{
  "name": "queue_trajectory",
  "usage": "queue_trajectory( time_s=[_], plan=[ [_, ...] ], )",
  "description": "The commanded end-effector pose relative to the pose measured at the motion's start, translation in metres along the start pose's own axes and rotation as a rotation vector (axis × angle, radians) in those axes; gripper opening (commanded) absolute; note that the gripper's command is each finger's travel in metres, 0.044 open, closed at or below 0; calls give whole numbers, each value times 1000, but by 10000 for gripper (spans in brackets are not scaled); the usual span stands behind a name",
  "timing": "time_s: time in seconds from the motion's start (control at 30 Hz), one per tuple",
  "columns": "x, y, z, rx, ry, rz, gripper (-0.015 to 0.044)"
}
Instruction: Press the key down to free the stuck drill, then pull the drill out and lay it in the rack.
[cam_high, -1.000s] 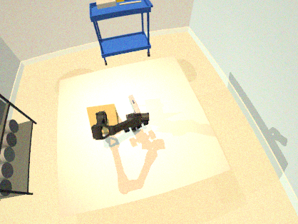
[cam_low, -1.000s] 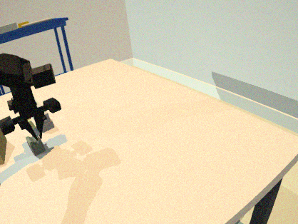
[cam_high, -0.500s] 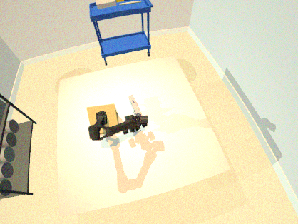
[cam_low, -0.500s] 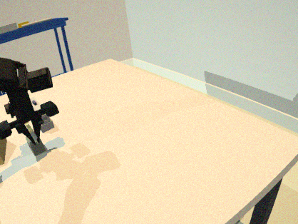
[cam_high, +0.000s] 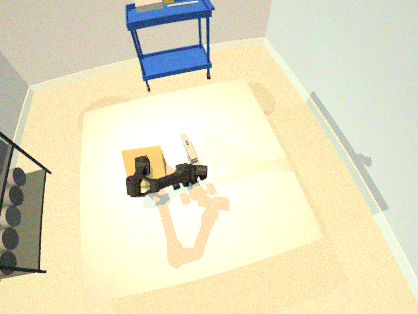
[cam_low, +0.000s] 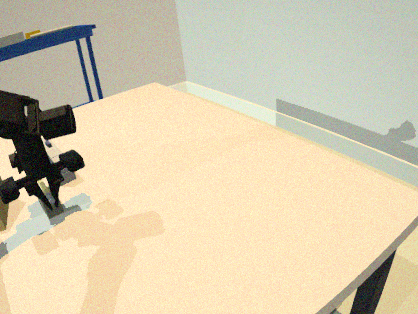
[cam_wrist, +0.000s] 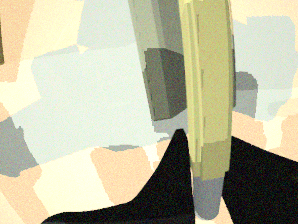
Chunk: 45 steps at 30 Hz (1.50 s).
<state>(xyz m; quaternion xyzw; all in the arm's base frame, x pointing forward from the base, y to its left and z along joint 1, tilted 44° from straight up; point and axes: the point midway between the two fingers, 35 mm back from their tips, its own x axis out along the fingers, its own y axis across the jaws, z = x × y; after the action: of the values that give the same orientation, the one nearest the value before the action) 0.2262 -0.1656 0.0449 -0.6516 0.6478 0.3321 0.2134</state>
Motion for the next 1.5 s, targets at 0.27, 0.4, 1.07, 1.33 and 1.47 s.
queue_trajectory(
  time_s=[0.27,0.4,1.07,1.33,1.47],
  plan=[
    [15,0,0,-7,-5,2,0],
    [20,0,0,-7,-5,2,0],
    [22,0,-2,-2,3,1,341],
    [-1,1,0,-7,-6,1,440],
    [-18,1,2,-7,-7,1,440]
  ],
)
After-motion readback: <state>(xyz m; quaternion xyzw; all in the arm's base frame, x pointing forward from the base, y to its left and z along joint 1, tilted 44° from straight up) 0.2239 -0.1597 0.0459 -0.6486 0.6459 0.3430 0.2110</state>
